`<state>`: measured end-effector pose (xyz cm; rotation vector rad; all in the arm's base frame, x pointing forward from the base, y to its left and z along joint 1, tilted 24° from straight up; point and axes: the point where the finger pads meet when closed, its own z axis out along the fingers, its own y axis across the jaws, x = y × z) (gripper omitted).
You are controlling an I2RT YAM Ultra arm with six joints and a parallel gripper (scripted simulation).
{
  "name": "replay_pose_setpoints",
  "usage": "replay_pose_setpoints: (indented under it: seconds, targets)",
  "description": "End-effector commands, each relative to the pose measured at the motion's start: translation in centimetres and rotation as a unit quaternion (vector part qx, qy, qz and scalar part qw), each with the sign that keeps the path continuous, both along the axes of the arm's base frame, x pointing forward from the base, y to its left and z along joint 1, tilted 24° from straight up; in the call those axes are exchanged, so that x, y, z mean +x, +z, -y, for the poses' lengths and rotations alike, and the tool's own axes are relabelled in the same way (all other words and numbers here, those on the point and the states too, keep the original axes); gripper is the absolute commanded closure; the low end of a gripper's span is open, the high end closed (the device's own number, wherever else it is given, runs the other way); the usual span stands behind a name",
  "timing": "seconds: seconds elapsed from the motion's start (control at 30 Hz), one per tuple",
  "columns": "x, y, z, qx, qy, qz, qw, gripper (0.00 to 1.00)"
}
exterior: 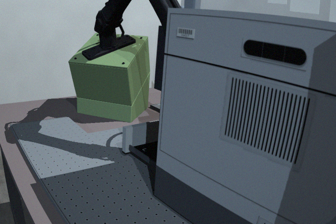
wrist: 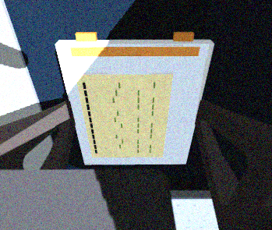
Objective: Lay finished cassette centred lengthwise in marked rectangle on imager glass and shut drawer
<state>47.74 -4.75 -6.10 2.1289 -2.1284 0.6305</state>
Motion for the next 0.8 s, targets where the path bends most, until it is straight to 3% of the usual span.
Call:
replay_pose_setpoints:
  seconds: [0.0,0.53,0.57,0.67,0.77]
  targets:
    - [0.9,0.3,-1.2,0.007,0.01,0.004,1.0,1.0]
    - [1.1,-0.1,-1.2,0.007,0.01,0.004,1.0,1.0]
    - [1.5,0.9,-1.2,0.007,0.01,0.015,1.0,1.0]
    - [1.3,-0.1,-1.1,0.007,0.011,0.004,1.0,1.0]
    - [1.4,0.0,-1.1,0.007,0.011,0.006,1.0,1.0]
